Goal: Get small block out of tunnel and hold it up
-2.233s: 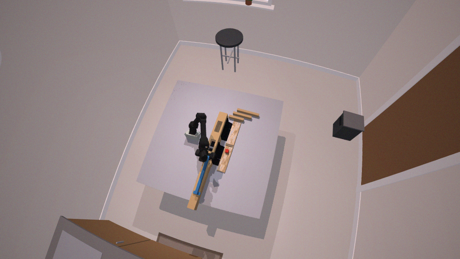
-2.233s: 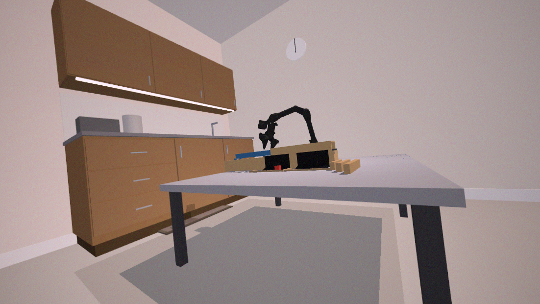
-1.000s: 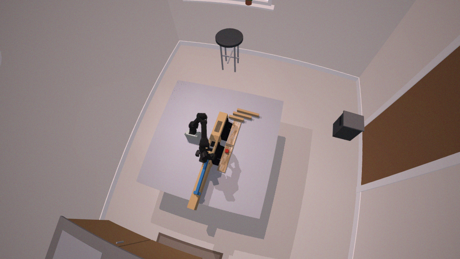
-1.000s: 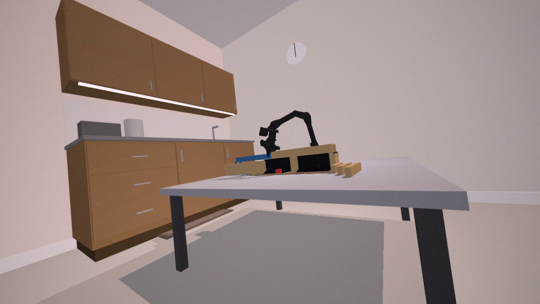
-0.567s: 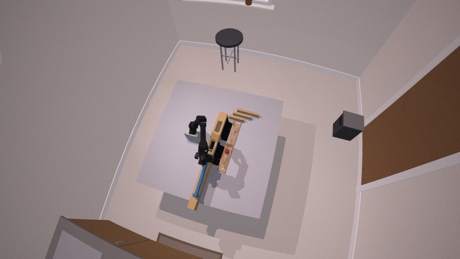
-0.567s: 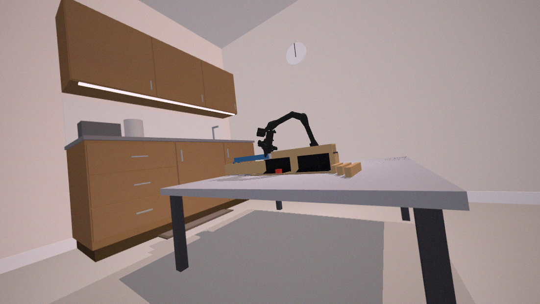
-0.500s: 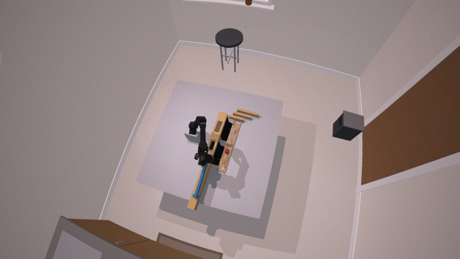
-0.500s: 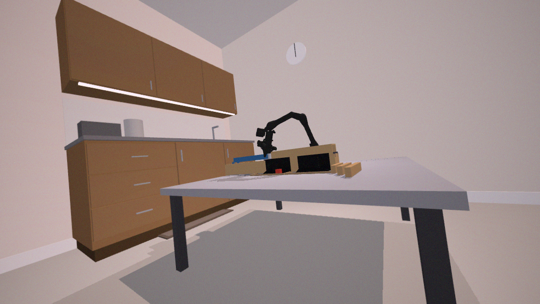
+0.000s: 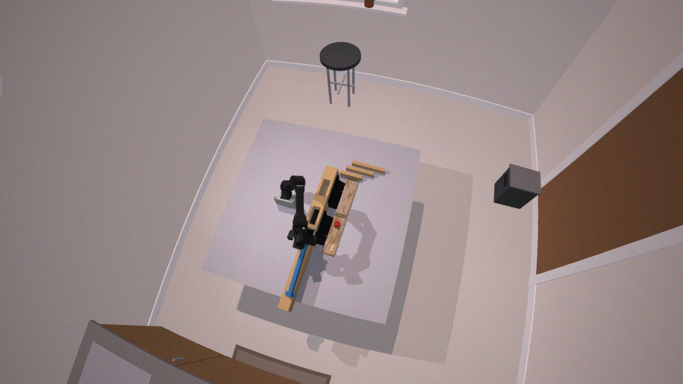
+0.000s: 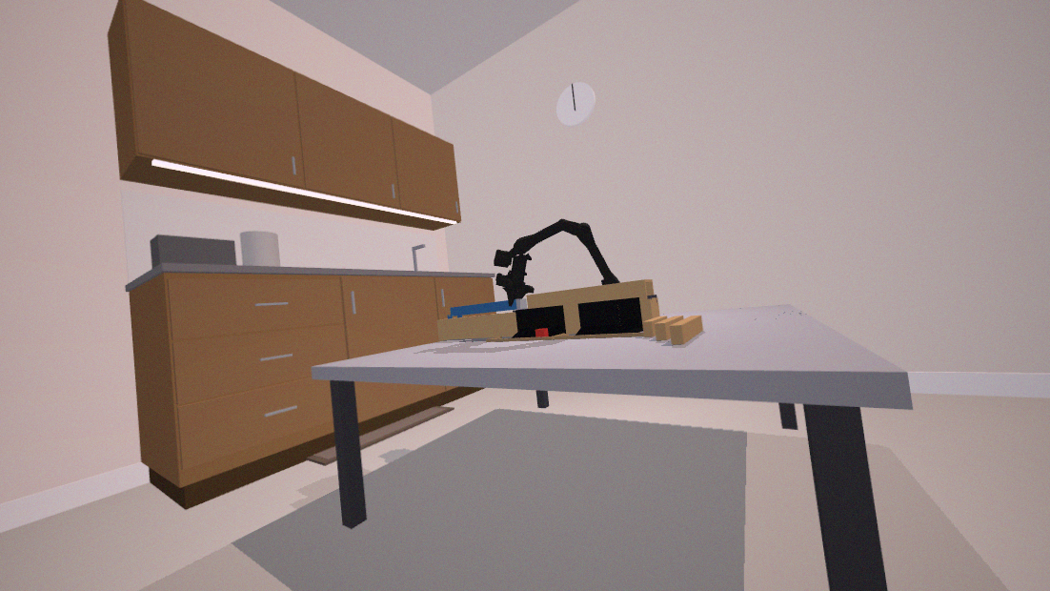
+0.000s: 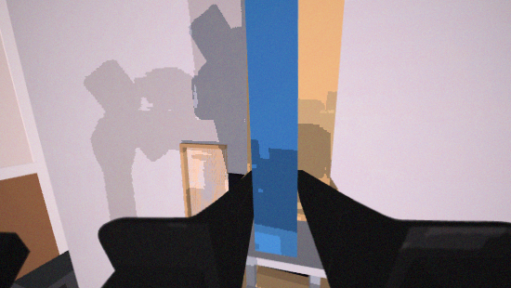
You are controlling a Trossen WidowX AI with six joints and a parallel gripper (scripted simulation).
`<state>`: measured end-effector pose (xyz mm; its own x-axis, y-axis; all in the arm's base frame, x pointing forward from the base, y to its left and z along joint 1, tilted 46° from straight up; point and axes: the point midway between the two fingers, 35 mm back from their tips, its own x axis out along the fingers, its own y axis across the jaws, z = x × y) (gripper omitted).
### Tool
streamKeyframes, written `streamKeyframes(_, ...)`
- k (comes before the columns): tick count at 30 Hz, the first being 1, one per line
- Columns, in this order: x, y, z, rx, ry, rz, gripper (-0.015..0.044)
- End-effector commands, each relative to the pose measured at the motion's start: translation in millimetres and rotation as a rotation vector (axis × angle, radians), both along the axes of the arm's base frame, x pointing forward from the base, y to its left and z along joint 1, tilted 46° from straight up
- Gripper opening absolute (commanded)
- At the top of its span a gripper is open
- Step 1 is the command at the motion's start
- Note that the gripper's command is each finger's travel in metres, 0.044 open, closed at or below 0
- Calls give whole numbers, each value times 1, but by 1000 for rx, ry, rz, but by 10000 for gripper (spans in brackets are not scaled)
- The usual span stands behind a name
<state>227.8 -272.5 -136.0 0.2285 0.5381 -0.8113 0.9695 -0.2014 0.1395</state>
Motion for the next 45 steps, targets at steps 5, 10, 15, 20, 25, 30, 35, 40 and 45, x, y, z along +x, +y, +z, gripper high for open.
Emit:
streamKeyframes(5,-1,-13,13,5,1,-2,341)
streamKeyframes(10,-2,-28,27,8,1,-5,440)
streamKeyframes(15,1,-18,22,-50,-131,199,440)
streamKeyframes(20,4,-18,27,-175,-394,615,440)
streamKeyframes(25,1,-20,31,-293,-639,1025,440)
streamKeyframes(30,-3,-21,33,-373,-817,1335,440)
streamKeyframes(35,-1,-22,35,-427,-942,1538,440)
streamKeyframes(40,1,-22,36,-480,-1070,1741,440)
streamKeyframes(45,0,-22,37,-531,-1206,1923,440)
